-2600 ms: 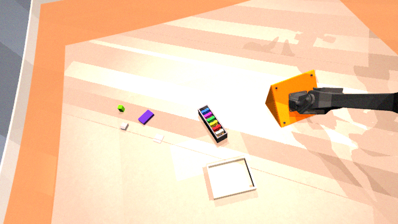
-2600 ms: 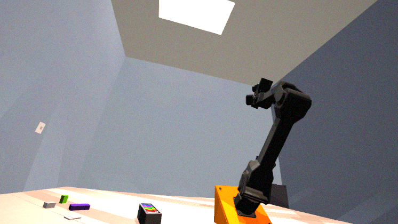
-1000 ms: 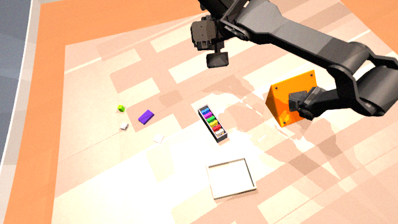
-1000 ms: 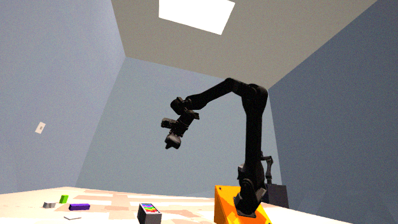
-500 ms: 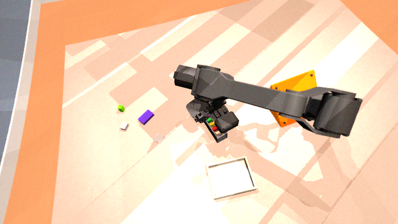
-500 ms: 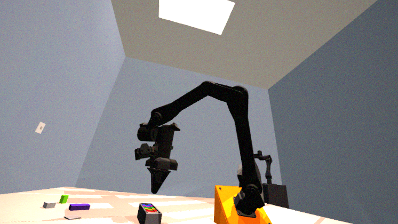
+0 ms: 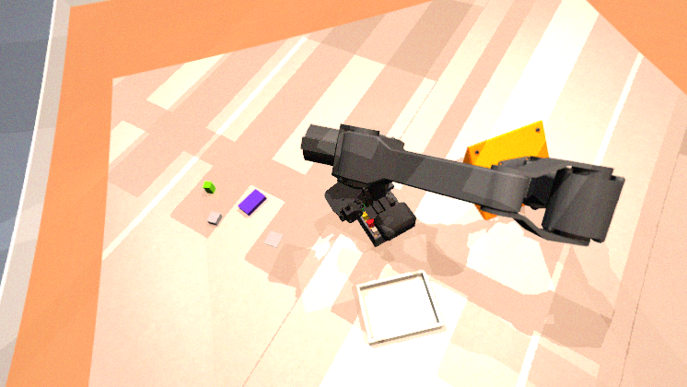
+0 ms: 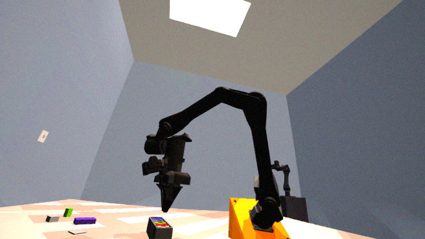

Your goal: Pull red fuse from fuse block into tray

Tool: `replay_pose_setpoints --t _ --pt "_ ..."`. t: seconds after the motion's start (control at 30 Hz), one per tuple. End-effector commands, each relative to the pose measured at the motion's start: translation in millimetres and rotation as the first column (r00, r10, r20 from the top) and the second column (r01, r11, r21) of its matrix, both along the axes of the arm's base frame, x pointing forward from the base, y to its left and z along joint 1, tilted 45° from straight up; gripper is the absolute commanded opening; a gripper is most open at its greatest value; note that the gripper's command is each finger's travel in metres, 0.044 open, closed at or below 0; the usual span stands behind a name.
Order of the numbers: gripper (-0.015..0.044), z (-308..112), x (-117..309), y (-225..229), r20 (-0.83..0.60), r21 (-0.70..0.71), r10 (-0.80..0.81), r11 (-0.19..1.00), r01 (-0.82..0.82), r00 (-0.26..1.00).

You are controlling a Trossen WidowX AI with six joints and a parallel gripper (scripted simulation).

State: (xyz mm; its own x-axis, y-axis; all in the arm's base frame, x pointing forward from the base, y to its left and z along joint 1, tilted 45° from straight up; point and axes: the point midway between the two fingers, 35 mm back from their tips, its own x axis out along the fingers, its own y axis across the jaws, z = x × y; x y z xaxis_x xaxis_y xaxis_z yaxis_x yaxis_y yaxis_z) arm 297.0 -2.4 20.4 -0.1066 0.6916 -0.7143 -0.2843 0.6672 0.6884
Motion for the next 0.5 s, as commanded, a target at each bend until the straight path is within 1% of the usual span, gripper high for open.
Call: replay_pose_setpoints --t 0.0,0.47 --pt "0.0074 -3 0 4 -0.002 0.003 0.0 1.0 0.0 1.0" --pt "0.0074 -12 -1 15 -0.002 0.004 0.0 1.0 0.0 1.0"
